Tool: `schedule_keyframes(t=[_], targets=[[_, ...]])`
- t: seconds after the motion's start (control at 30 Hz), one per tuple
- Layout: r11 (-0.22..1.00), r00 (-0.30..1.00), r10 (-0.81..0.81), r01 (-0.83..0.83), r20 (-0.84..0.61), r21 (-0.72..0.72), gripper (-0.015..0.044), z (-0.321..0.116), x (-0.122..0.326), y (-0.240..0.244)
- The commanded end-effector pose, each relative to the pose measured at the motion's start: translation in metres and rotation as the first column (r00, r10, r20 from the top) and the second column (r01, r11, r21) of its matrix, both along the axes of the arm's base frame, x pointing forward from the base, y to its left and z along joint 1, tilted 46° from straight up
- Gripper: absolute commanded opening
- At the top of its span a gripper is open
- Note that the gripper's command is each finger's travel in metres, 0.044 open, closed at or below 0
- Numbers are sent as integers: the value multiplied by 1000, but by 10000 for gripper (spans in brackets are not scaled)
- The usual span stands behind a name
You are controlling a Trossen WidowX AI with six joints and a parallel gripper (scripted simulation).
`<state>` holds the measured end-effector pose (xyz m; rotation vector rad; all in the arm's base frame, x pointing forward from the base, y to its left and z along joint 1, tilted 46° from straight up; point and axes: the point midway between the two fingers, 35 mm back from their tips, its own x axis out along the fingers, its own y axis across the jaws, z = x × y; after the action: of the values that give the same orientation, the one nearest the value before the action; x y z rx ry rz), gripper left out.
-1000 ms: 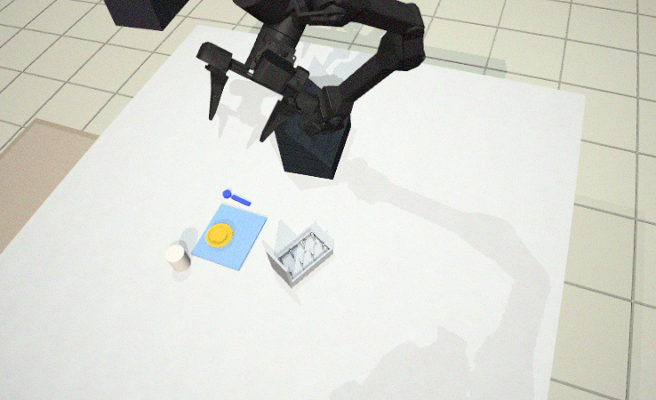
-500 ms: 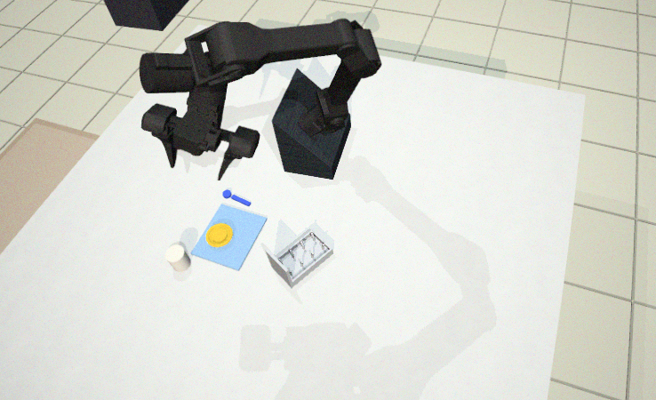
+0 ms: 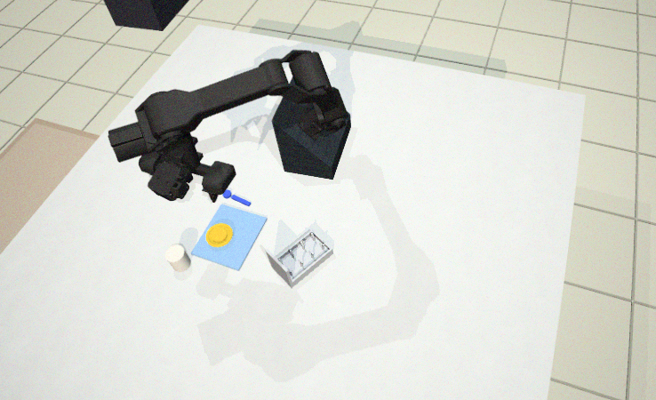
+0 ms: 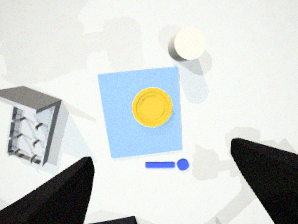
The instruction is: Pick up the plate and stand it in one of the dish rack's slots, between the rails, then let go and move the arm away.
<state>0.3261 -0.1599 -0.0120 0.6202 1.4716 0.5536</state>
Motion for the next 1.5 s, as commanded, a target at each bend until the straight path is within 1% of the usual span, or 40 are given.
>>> schedule_keyframes(t=[0.0,0.07,0.13,0.27,0.33,0.67,1.47], targets=[[999,997,16,-13,-76,33,400,-18,-8,9],[999,997,16,-13,-76,33,400,-18,-8,9],[999,997,15,-13,-76,32,400,-29,-6,16],[999,997,15,-13,-74,33,400,-84,-5,65],[999,997,16,-13,-74,36,400,-101,-8,83],[999,997,16,-13,-74,37,400,-103,-12,87],[999,997,16,-13,-74,38,400,-130,-14,115]])
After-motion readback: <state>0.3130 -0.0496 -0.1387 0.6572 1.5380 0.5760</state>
